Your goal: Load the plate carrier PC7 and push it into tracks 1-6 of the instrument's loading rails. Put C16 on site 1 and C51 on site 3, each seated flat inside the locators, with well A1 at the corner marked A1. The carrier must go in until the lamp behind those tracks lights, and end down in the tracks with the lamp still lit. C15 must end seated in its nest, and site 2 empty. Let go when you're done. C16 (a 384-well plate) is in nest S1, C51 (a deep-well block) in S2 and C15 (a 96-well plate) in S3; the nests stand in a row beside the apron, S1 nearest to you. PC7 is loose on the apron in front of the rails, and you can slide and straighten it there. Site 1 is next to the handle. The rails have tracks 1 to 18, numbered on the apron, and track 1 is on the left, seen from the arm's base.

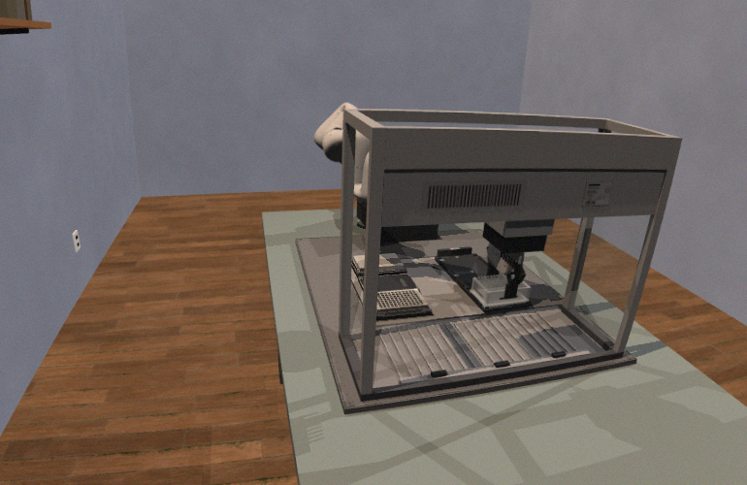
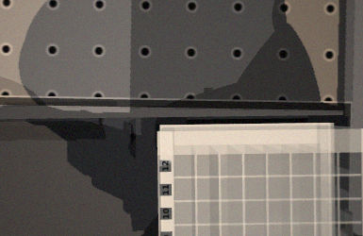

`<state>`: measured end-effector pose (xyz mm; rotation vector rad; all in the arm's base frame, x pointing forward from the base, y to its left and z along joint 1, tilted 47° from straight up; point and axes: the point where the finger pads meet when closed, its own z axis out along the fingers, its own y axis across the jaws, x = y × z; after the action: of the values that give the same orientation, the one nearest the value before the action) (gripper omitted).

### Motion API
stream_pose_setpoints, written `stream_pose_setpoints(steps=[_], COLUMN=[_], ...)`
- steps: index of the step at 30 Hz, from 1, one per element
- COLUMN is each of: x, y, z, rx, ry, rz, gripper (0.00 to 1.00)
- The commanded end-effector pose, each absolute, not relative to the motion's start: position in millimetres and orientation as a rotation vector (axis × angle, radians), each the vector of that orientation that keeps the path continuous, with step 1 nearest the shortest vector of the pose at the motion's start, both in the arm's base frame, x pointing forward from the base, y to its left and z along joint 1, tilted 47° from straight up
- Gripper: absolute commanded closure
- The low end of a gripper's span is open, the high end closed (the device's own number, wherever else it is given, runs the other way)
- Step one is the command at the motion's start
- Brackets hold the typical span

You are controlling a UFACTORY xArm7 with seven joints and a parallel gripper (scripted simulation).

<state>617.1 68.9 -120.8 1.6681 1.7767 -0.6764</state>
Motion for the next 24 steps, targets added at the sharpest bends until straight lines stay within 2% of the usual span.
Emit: stream_pose_setpoints(steps=[1,24], x=[618,616], y=[71,88], z=[-120,-104], rx=[1.668,1.668], ry=[1.779,1.779], rz=[-0.671,-0.672], gripper=[0.0,0.0])
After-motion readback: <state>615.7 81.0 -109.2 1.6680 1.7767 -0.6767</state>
